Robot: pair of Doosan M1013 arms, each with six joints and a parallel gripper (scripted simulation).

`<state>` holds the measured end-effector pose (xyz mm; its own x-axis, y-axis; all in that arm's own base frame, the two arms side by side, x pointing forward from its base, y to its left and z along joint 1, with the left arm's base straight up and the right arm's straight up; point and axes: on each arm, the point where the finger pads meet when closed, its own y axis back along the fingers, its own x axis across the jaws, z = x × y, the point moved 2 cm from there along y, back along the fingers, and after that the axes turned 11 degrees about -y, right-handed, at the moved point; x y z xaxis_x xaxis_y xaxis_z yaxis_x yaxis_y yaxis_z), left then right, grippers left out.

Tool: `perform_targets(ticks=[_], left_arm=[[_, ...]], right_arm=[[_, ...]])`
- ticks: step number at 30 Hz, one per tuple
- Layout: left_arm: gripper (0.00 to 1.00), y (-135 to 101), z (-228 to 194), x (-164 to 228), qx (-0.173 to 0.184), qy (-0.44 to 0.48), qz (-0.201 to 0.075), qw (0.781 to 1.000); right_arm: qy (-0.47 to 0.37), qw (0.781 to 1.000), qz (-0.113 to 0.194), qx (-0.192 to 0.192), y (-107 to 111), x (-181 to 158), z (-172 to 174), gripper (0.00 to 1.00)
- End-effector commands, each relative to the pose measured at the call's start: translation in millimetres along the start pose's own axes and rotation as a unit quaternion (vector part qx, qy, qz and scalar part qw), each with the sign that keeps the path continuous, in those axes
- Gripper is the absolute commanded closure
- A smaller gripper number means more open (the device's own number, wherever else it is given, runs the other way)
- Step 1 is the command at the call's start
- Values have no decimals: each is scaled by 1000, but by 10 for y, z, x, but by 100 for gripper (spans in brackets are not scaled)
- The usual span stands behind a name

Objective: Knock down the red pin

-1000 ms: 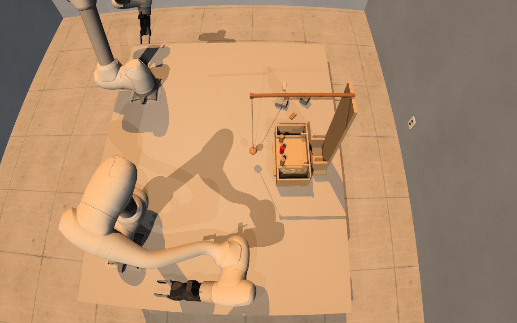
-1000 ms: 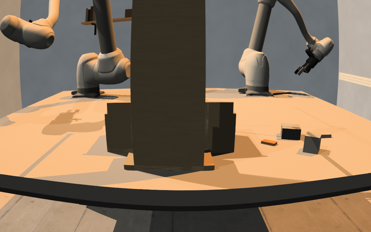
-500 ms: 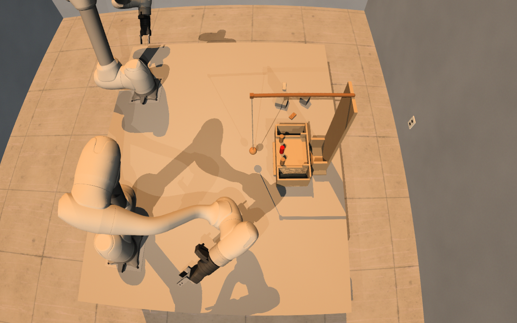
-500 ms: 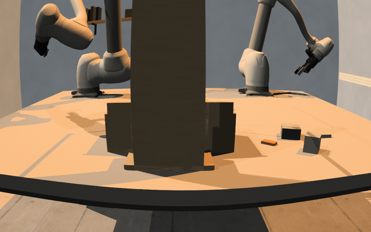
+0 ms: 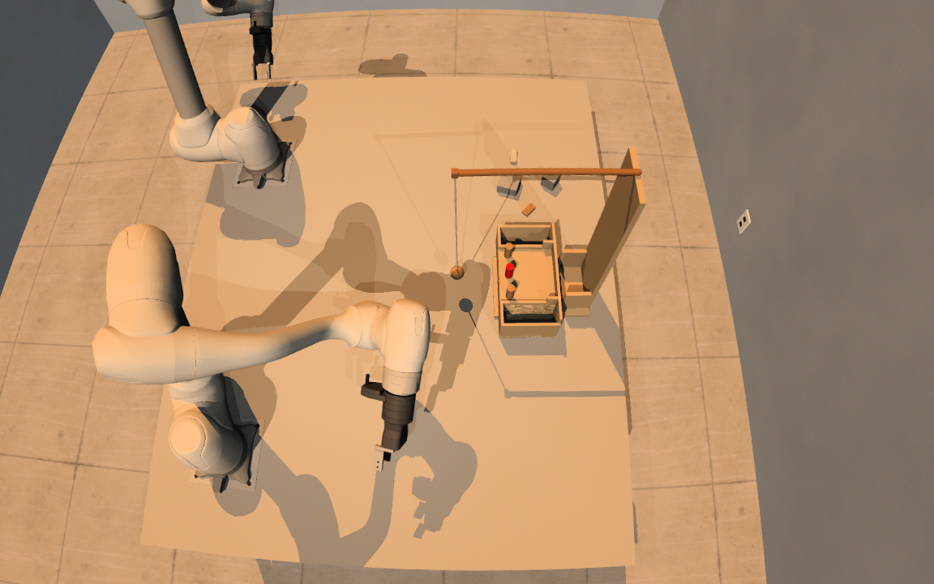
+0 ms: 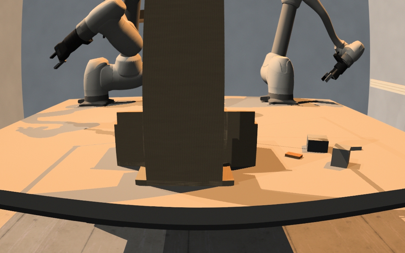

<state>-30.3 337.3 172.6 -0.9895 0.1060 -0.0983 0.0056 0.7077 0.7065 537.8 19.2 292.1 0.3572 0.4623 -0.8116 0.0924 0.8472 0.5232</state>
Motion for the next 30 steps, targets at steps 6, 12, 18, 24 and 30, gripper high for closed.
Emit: perform_targets(ticks=[6, 12, 18, 24, 30], left_arm=[[0, 4, -1, 1, 0, 0, 0, 1000], [0, 4, -1, 1, 0, 0, 0, 1000], [0, 4, -1, 1, 0, 0, 0, 1000], [0, 4, -1, 1, 0, 0, 0, 1000], [0, 4, -1, 1, 0, 0, 0, 1000]], right_arm=[[-99, 972, 94, -191, 889, 722, 103, 0], [-135, 939, 171, -264, 1652, 1201, 18, 0], [-159, 900, 253, -317, 2183, 1467, -168, 0], [-175, 820, 400, -370, 3146, 1887, -677, 0], [-165, 749, 517, -379, 3865, 2125, -1268, 0]])
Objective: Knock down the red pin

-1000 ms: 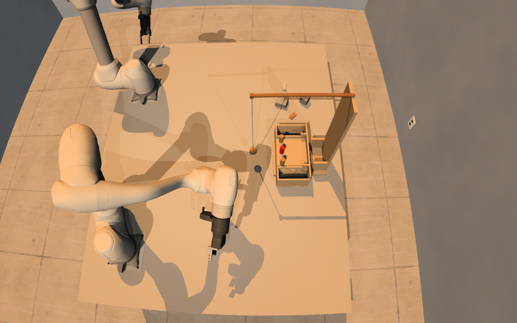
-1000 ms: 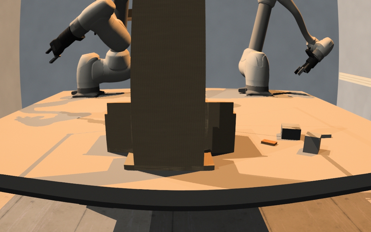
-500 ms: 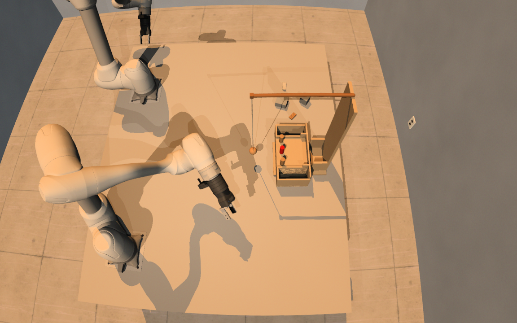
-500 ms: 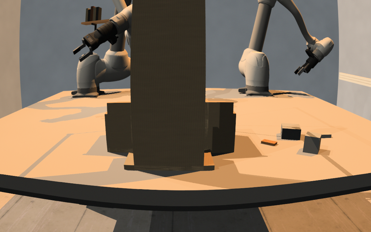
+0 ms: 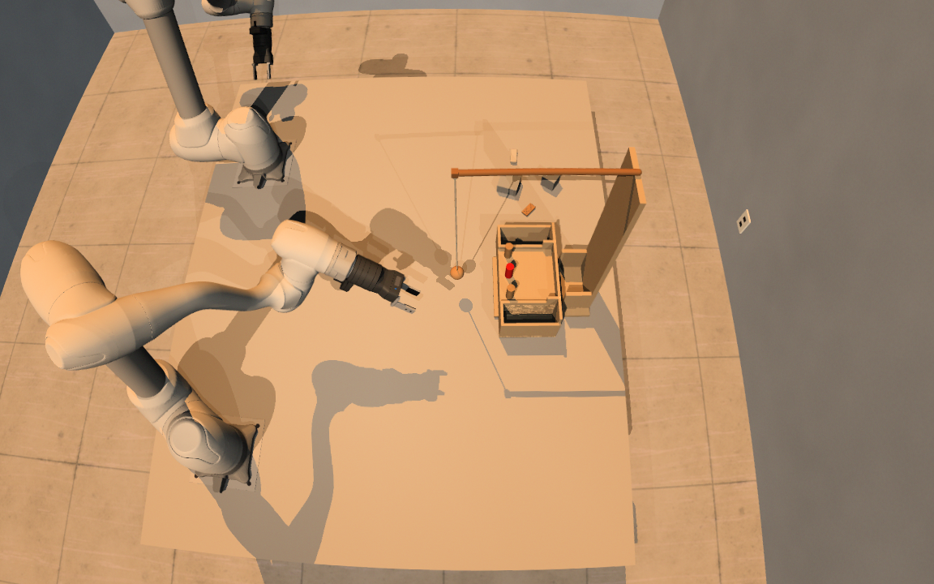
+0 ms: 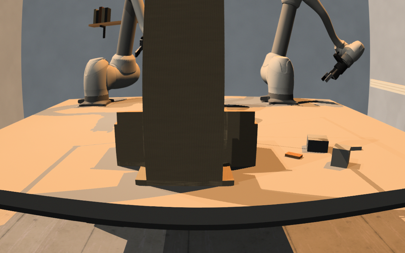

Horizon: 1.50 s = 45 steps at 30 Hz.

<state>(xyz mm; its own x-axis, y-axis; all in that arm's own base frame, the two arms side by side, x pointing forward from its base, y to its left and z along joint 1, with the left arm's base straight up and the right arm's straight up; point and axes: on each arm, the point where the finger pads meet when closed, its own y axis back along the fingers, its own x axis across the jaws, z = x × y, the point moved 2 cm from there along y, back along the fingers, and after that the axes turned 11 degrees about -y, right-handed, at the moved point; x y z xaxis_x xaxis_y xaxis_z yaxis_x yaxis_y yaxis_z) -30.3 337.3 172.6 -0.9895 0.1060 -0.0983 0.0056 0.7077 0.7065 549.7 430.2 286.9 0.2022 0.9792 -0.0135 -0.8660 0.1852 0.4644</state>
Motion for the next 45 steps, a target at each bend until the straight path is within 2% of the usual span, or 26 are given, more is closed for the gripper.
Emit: perform_targets(ticks=[1, 3, 5, 6, 8, 22, 29, 37, 39, 45], left_arm=[[0, 4, -1, 1, 0, 0, 0, 1000], [0, 4, -1, 1, 0, 0, 0, 1000], [0, 4, -1, 1, 0, 0, 0, 1000], [0, 4, -1, 1, 0, 0, 0, 1000], [0, 4, -1, 1, 0, 0, 0, 1000], [0, 4, -1, 1, 0, 0, 0, 1000], [0, 4, -1, 1, 0, 0, 0, 1000], [0, 4, -1, 1, 0, 0, 0, 1000], [0, 4, -1, 1, 0, 0, 0, 1000], [0, 4, -1, 1, 0, 0, 0, 1000]], right_arm=[[-32, 995, 89, -16, 347, 556, -147, 0], [-38, 993, 111, -14, 539, 808, -230, 0], [-38, 993, 111, -14, 539, 808, -230, 0], [-40, 992, 117, -13, 800, 1195, -343, 0], [-42, 991, 123, -12, 900, 1333, -388, 0], [-42, 991, 124, -12, 853, 1353, -389, 0], [-42, 991, 124, -12, 639, 1408, -381, 0], [-42, 991, 124, -12, 224, 1513, -366, 0], [-42, 991, 124, -12, 224, 1513, -366, 0], [-42, 991, 124, -12, -110, 1598, -353, 0]])
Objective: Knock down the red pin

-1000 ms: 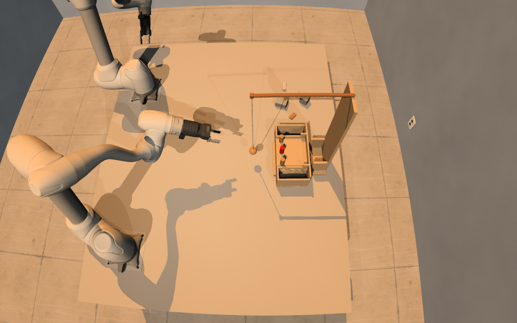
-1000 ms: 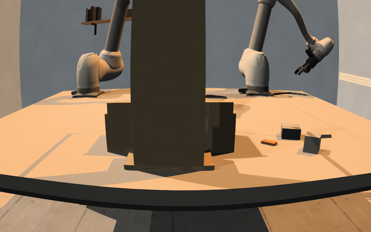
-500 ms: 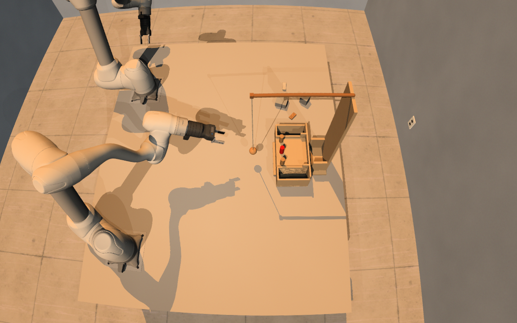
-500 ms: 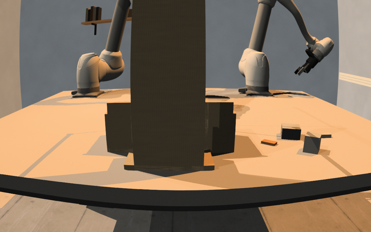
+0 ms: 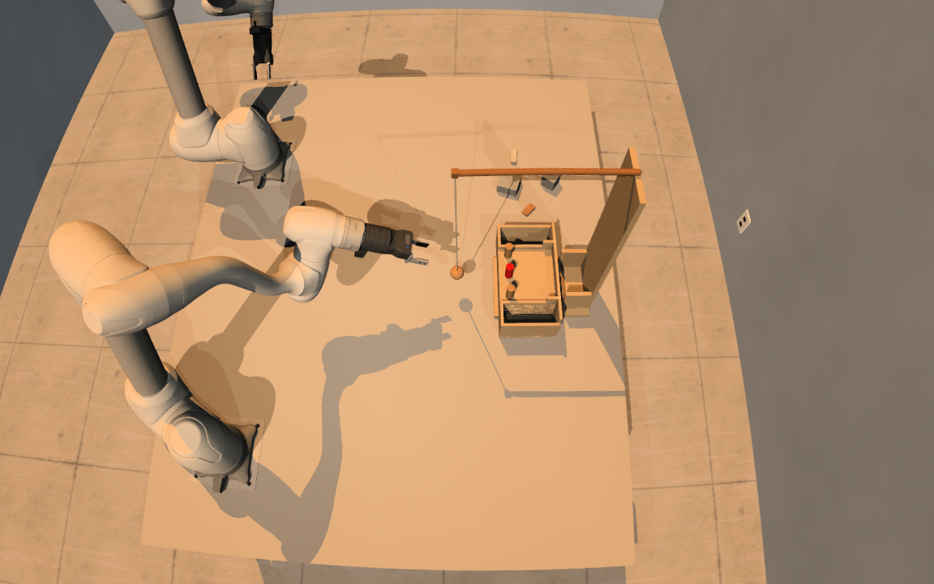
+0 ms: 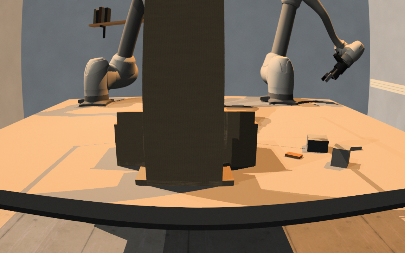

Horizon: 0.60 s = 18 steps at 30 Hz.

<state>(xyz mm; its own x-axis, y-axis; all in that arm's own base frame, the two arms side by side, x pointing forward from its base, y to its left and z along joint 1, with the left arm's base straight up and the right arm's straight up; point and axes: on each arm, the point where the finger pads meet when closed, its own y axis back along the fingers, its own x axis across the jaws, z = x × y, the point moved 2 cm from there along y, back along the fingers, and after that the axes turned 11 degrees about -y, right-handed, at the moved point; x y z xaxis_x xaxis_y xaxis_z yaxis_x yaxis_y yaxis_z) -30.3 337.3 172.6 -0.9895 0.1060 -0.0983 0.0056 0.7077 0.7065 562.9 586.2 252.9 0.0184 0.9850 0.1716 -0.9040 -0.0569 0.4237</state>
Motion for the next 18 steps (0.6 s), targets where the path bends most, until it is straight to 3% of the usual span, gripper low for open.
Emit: perform_targets(ticks=[1, 9, 18], left_arm=[[0, 4, -1, 1, 0, 0, 0, 1000], [0, 4, -1, 1, 0, 0, 0, 1000], [0, 4, -1, 1, 0, 0, 0, 1000]], right_arm=[[-1, 1000, 0, -1, -183, 8, 11, 0], [-1, 1000, 0, -1, -450, 8, 11, 0], [-1, 1000, 0, -1, -493, 8, 11, 0]])
